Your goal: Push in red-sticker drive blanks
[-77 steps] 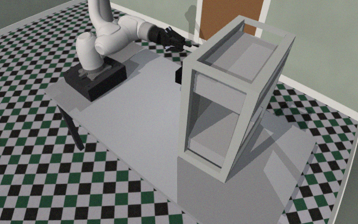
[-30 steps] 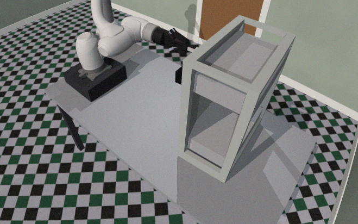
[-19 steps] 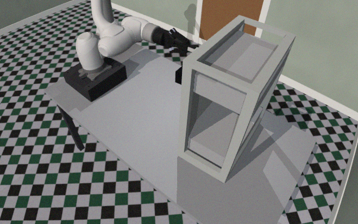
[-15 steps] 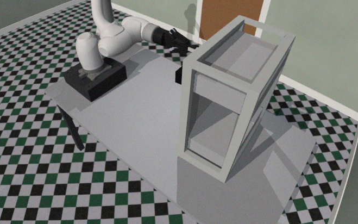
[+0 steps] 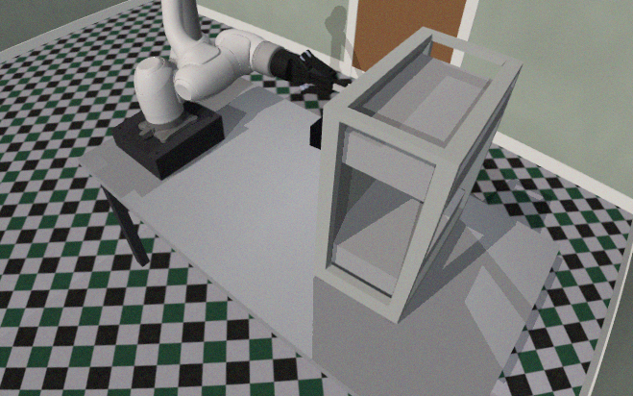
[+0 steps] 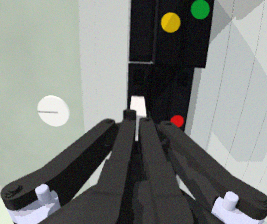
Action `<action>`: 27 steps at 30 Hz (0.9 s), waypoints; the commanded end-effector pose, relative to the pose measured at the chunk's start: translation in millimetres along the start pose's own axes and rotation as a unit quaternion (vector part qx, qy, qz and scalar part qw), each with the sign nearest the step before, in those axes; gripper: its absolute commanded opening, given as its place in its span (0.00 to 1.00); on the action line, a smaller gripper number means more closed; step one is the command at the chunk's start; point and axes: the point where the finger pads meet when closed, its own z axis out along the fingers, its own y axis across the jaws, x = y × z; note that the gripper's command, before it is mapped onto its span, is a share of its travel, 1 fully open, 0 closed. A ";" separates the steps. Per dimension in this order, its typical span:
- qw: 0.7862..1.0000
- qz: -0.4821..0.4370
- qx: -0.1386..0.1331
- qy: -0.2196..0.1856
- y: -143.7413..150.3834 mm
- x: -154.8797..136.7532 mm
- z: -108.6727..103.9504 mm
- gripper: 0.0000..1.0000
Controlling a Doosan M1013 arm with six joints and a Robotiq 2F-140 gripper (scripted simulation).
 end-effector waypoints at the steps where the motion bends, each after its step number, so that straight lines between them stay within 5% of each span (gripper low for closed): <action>1: 1.000 0.000 0.000 0.000 0.2 0.0 1.3 0.00; 27: 1.000 0.000 0.000 0.000 0.2 0.0 5.5 0.00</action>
